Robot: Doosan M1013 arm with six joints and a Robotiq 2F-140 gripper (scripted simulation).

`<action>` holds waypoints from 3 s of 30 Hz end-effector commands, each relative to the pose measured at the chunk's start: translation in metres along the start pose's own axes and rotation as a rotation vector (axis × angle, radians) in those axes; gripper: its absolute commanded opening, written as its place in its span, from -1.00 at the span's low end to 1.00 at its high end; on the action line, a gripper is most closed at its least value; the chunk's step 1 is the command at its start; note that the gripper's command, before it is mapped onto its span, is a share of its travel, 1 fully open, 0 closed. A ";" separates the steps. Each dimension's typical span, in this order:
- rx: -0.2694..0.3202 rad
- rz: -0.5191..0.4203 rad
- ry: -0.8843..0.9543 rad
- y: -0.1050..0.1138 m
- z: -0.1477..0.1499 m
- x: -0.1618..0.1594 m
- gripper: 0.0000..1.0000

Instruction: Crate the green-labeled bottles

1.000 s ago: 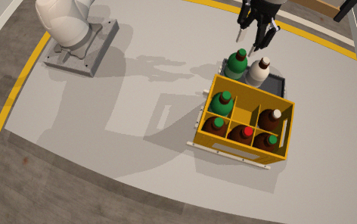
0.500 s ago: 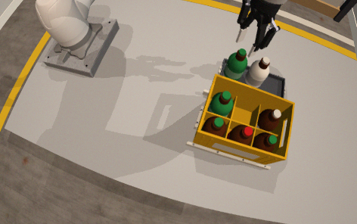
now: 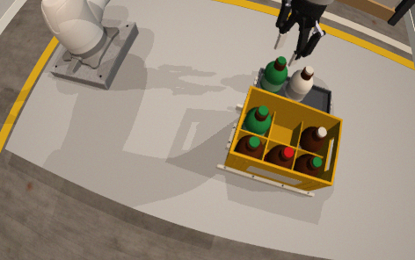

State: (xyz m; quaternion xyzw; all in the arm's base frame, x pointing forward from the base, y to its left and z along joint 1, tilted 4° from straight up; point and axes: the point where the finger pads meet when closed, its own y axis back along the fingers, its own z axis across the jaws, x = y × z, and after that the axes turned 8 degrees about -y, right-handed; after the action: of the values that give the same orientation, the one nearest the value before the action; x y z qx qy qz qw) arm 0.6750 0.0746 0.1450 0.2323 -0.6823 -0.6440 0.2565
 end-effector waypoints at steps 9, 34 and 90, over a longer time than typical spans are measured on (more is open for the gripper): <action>-0.003 0.002 -0.010 -0.004 -0.001 0.001 -0.24; -0.003 0.002 -0.010 -0.004 -0.002 0.002 -0.24; -0.003 0.002 -0.010 -0.020 -0.002 0.002 -0.24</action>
State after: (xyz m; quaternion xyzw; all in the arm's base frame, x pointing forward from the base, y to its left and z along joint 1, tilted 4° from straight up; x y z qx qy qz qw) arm 0.6747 0.0728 0.1324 0.2319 -0.6822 -0.6445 0.2558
